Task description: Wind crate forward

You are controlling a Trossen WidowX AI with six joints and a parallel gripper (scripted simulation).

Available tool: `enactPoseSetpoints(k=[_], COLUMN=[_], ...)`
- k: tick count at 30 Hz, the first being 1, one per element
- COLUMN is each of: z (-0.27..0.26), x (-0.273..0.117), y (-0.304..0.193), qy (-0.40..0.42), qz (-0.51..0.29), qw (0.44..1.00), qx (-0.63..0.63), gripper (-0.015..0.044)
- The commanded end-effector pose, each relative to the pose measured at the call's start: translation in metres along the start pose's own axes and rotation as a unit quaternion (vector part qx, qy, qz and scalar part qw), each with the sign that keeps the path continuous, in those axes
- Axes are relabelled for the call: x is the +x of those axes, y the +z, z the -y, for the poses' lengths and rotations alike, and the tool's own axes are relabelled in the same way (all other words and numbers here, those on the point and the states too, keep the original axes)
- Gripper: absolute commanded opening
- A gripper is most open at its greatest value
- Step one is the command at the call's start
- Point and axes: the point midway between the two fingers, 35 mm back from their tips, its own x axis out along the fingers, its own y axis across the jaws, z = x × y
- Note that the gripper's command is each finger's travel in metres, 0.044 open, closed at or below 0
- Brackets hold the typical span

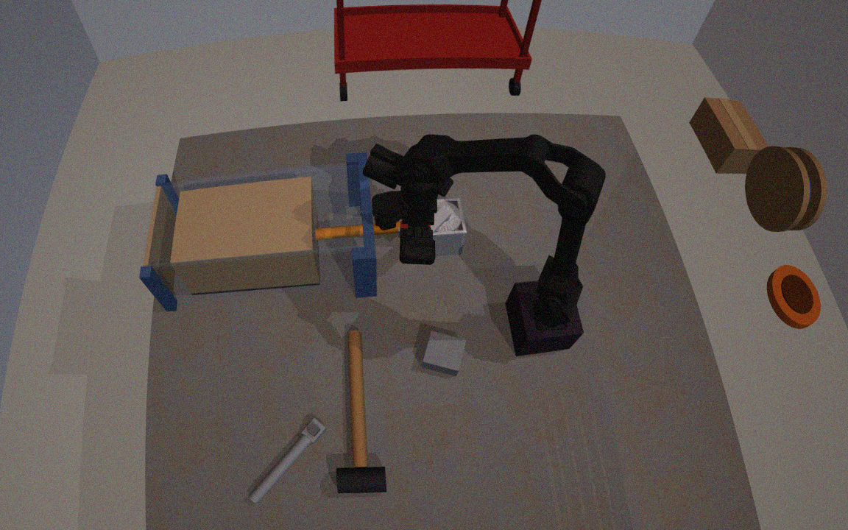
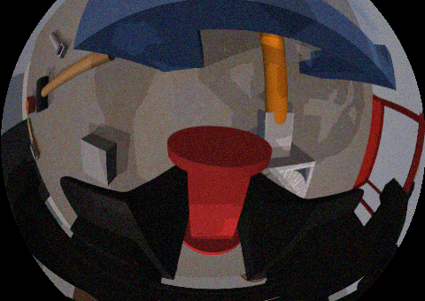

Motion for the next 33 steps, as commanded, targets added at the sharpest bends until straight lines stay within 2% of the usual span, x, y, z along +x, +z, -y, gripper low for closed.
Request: enactPoseSetpoints(k=[1,33], z=[-0.009,-0.02], x=[0.002,0.001], y=[-0.014,-0.054], qy=[0.012,0.012], qz=[-0.016,-0.018], qw=[1.0,1.0], qx=[0.002,0.002], gripper=[0.0,0.0])
